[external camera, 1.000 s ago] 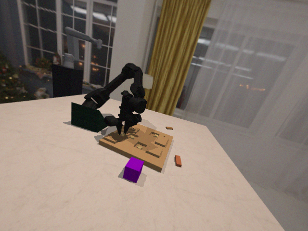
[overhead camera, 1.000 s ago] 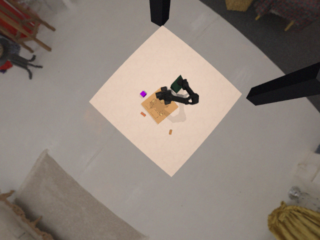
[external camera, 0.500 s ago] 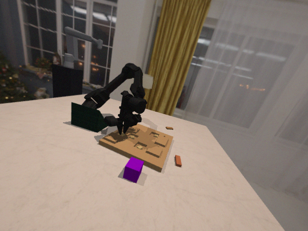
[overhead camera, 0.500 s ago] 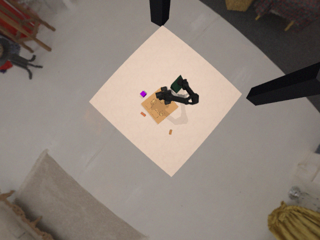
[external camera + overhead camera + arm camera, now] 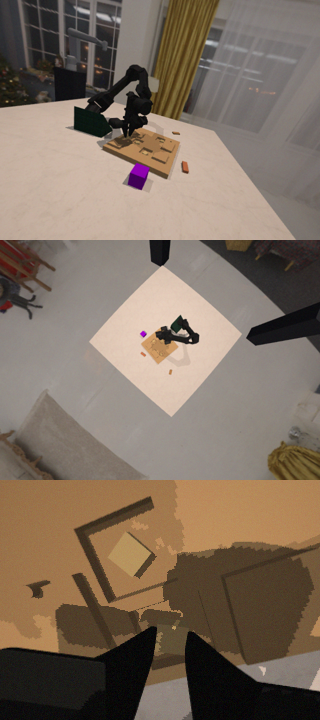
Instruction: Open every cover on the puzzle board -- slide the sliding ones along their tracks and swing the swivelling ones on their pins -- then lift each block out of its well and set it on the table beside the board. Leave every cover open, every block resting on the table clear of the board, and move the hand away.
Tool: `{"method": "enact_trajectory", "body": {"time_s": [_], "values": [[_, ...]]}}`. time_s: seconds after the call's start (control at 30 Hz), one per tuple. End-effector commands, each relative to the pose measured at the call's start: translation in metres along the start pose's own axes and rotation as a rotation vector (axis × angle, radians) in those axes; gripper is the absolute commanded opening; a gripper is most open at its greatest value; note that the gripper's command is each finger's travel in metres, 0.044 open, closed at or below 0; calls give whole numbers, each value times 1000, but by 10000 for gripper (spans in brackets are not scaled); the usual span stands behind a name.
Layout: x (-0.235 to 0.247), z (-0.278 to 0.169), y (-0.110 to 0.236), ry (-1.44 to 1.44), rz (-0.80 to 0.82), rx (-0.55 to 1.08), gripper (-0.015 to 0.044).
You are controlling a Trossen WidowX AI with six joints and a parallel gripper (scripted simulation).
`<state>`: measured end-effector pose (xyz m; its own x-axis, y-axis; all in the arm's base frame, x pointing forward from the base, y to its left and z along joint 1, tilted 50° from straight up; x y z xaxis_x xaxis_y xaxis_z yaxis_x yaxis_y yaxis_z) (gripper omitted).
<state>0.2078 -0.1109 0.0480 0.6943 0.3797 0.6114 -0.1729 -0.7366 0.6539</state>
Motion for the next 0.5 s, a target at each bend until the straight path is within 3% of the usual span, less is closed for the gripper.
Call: {"method": "enact_trajectory", "body": {"time_s": [0.0,0.47], "values": [[0,1,6,4,-4,-1,80],[0,0,24,2,-3,0,80]]}}
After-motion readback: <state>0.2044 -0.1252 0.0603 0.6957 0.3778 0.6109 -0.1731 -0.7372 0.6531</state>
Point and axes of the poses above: the point midway between the two fingers, 35 mm back from their tips, its own y axis back along the fingers, its own x axis across the jaws, z = x × y, the point moved 9 cm from there along y, back along the fingers, and after that the axes turned 4 degrees about -y, right-handed, at the moved point
